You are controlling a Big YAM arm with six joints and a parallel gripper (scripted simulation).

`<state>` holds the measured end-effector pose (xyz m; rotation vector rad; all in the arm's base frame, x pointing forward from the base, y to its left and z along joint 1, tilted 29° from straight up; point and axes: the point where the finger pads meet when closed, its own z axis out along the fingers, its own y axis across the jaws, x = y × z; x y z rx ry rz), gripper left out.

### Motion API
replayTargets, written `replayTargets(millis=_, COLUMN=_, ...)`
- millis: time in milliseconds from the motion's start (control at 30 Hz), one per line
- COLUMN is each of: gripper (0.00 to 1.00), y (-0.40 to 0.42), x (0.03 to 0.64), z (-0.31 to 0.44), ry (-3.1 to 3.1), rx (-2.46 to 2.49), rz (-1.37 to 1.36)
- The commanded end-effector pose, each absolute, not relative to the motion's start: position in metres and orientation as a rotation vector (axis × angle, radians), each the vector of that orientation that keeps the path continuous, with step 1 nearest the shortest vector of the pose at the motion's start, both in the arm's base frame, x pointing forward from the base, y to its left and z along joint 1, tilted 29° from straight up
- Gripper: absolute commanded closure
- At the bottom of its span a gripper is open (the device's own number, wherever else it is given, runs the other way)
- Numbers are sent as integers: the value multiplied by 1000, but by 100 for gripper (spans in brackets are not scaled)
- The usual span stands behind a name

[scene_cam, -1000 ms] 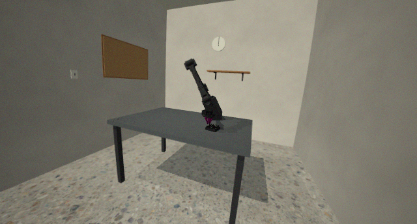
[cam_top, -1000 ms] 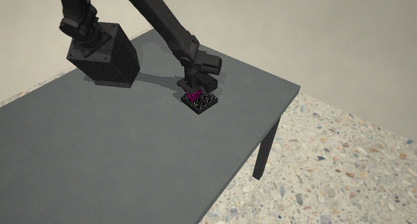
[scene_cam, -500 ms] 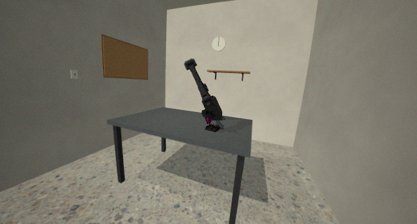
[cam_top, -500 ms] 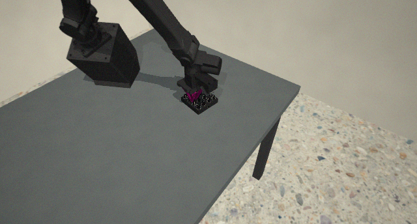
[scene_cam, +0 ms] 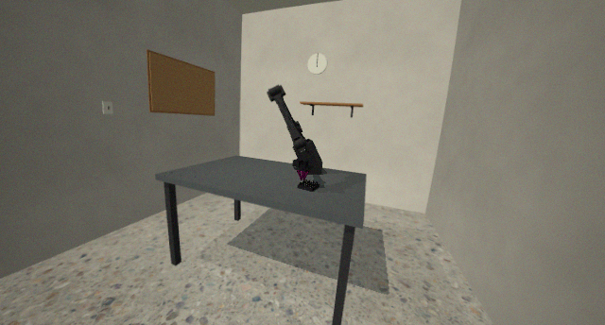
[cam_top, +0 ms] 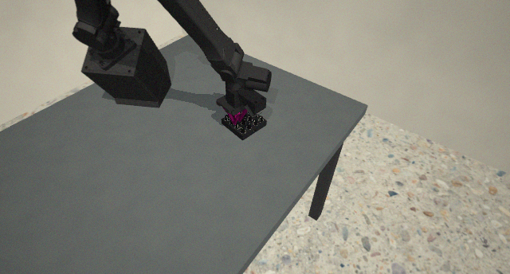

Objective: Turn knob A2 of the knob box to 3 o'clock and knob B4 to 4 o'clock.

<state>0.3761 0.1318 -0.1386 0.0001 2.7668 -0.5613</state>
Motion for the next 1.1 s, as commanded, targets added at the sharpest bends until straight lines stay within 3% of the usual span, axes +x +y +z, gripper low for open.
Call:
replayTargets(millis=0, gripper=82, y=142, x=394, z=-131, ry=2735, rx=2, rz=-518)
replayTargets(millis=1067, gripper=82, y=151, x=389, z=-134, ry=2733, rx=-6, rz=-513)
